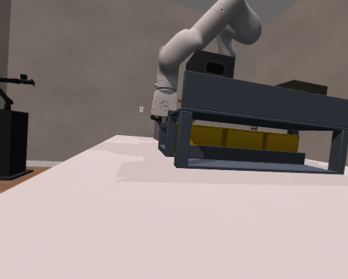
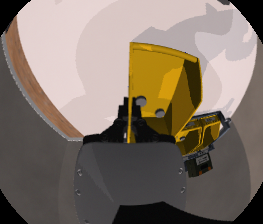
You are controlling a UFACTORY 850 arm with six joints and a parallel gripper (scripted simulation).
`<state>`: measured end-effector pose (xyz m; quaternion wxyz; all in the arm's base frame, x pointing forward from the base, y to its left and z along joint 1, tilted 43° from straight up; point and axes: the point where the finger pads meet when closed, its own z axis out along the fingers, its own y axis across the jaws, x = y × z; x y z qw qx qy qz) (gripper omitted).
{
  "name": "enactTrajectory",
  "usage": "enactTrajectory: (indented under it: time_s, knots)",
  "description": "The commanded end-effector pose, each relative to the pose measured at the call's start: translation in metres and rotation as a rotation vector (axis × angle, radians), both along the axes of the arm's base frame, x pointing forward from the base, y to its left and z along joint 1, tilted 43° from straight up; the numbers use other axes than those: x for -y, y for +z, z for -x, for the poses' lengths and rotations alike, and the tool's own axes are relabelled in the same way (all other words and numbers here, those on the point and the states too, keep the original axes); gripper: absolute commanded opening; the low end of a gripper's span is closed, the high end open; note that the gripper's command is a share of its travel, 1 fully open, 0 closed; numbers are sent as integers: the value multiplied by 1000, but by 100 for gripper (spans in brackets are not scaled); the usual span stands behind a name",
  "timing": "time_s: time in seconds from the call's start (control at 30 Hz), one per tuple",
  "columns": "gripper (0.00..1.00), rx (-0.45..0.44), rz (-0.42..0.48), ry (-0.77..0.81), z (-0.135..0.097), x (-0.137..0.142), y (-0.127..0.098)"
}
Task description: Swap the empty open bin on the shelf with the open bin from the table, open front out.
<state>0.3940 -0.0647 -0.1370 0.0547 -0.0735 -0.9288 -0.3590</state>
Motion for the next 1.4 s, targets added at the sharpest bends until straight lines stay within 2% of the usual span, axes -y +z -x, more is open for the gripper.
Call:
enactTrajectory:
  time_s: [0.0,0.57,1.37]
  knots:
    - [0,1,1,-1,-1,1,0]
    - [0,1,1,-1,-1,6,7]
    - [0,1,1,-1,-4,46,50]
